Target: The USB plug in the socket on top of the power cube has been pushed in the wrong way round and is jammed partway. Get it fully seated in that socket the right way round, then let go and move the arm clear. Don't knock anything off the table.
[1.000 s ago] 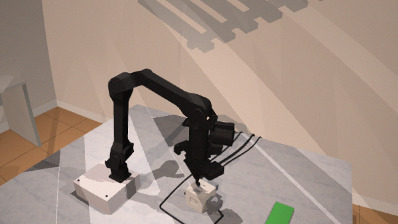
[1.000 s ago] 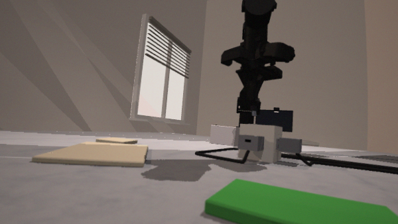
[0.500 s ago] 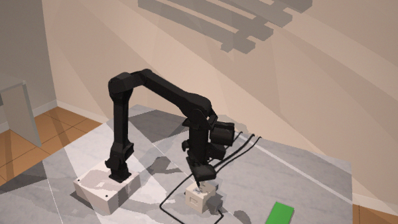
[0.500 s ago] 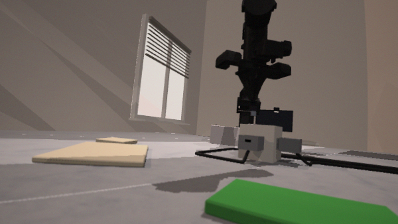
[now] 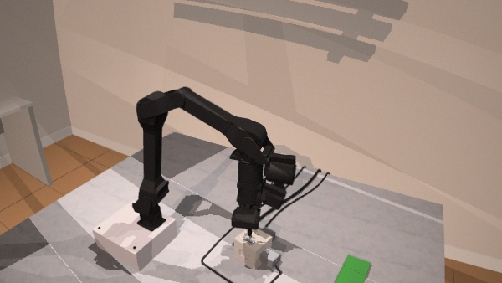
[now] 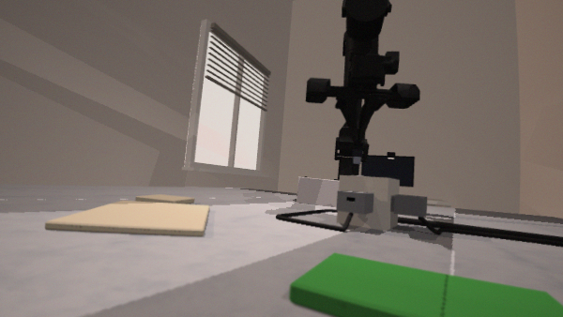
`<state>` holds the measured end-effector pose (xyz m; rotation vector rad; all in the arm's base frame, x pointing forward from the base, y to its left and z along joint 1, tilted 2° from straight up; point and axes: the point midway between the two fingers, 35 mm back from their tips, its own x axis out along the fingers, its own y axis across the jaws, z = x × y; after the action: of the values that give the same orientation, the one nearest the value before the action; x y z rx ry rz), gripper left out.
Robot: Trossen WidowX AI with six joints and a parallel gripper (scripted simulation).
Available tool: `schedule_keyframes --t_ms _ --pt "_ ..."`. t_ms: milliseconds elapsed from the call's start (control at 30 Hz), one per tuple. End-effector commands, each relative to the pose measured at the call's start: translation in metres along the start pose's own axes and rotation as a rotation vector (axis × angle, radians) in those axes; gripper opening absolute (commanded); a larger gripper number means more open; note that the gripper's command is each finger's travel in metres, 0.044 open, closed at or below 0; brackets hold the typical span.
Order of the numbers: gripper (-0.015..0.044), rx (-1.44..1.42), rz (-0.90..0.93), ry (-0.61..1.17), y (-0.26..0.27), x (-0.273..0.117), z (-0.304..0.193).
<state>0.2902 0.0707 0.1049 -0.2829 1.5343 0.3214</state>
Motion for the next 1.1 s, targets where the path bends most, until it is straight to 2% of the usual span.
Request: schedule_keyframes --t_ms 0,1067 --pt "0.0 0.105 0.0 0.002 0.0001 0.0003 -0.0003" --pt "0.0 0.943 -0.001 0.002 0.0001 0.0003 -0.0003"
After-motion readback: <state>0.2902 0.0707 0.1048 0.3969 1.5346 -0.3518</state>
